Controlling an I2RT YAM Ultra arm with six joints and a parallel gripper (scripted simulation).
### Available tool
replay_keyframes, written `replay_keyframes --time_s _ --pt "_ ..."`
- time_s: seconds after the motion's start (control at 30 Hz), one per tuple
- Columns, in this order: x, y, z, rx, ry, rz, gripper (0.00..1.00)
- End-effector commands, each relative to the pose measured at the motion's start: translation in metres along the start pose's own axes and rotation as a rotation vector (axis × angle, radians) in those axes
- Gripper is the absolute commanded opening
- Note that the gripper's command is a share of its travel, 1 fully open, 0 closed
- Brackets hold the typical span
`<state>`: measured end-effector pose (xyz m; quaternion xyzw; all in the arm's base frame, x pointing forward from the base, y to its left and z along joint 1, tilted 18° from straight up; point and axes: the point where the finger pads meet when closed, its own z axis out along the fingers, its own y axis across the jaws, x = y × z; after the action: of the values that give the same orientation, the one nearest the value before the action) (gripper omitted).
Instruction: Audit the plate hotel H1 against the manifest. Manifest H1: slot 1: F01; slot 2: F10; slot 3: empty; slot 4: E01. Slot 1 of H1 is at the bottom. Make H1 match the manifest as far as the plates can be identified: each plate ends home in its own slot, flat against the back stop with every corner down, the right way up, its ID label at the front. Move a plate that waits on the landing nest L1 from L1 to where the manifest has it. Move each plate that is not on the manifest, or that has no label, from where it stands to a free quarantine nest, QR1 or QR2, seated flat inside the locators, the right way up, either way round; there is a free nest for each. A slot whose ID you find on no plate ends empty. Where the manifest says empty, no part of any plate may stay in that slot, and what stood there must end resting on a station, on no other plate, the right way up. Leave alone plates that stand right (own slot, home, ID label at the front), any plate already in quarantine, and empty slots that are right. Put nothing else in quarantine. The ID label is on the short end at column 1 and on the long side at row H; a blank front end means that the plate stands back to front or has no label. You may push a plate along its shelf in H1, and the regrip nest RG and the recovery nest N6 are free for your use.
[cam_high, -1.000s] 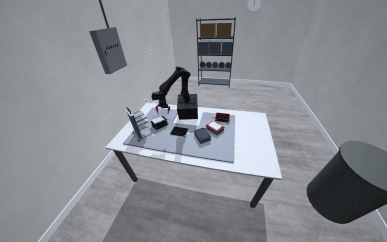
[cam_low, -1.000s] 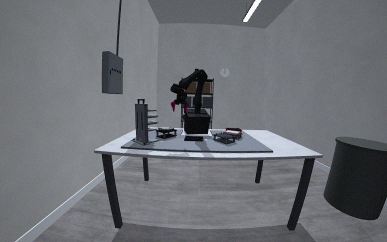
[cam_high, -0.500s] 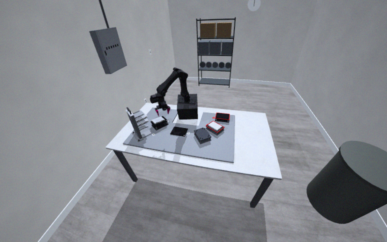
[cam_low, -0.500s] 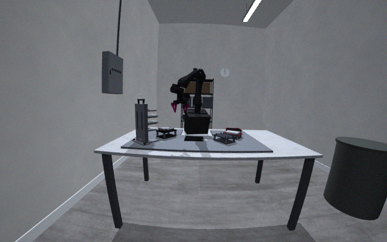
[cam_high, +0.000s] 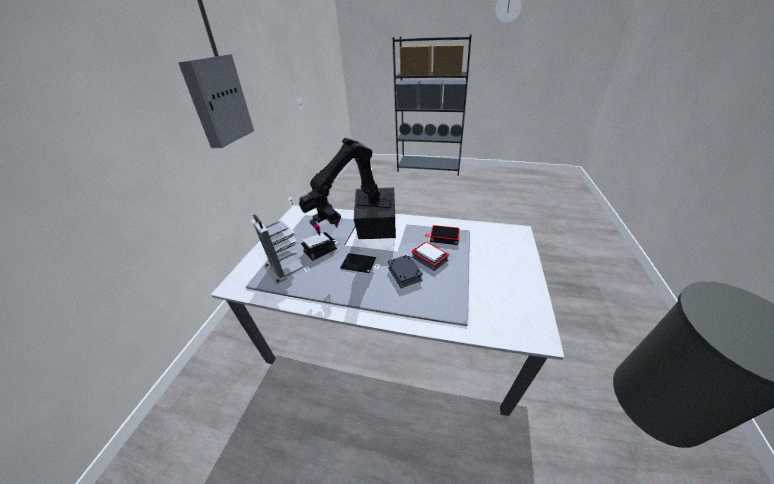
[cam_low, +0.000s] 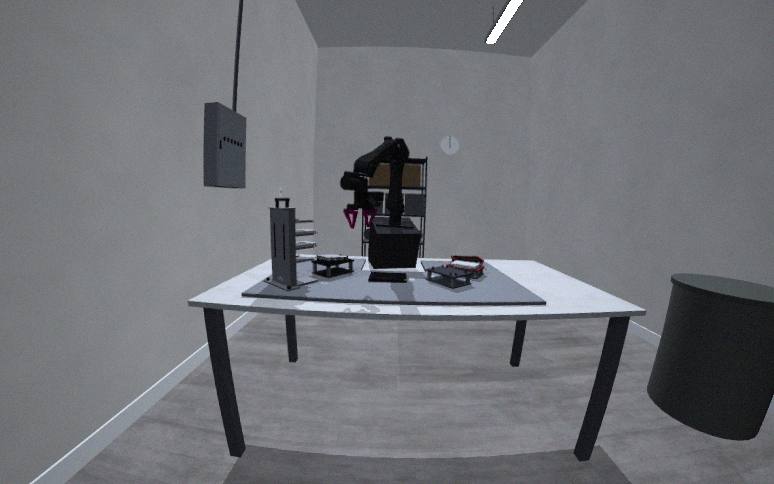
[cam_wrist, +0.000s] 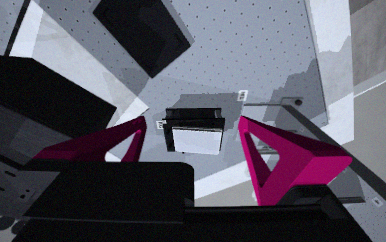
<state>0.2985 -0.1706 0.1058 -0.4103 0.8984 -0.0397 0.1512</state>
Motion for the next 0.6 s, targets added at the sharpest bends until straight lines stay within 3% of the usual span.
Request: replay_keyframes --time_s 0.0,0.57 --pt "0.001 -0.002 0.005 0.01 0.004 -0.015 1.0" --pt "0.001 -0.003 0.055 0.01 0.003 -0.014 1.0"
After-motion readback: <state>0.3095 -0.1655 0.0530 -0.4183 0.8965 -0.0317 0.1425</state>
